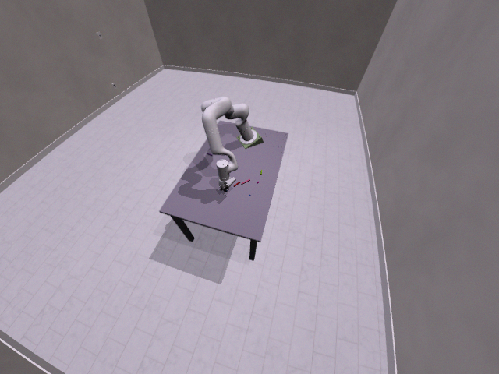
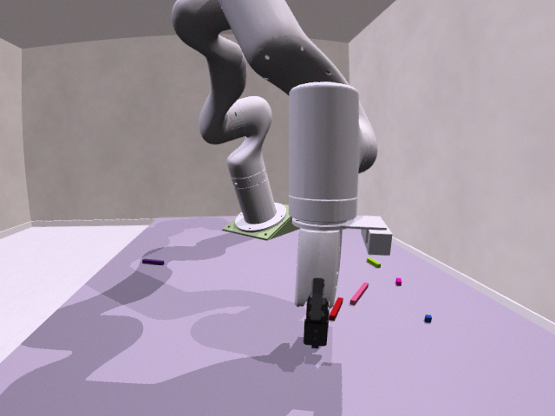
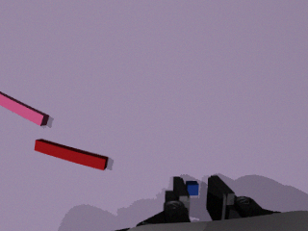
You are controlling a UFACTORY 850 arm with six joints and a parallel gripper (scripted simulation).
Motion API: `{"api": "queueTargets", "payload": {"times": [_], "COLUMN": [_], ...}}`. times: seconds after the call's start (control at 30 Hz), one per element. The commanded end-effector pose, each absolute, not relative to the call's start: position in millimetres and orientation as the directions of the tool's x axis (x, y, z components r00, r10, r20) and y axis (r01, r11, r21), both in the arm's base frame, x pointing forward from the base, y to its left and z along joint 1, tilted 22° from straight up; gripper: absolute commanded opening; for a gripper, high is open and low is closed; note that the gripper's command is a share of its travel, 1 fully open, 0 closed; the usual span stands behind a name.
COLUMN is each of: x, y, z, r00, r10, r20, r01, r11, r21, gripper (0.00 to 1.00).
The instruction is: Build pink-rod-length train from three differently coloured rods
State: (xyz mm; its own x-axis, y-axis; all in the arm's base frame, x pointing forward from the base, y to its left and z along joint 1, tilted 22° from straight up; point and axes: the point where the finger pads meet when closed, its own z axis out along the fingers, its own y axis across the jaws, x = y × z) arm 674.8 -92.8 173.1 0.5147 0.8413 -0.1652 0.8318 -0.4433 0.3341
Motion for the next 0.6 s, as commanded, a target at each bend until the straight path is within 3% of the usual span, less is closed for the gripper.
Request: {"api": "queueTargets", "payload": {"times": [0.0, 0.57], "x": [675.7, 677.9], "y": [-92.7, -96.0], "z": [173.8, 163.9], "r00": [0.515, 0.515], "r10": [0.841, 0.841], "r20": [-0.164, -0.164], "r01": [0.831, 0.831], "r11": [-0.443, -0.443], "r21": [0.336, 0.336], "gripper": [0.24, 0.24]}}
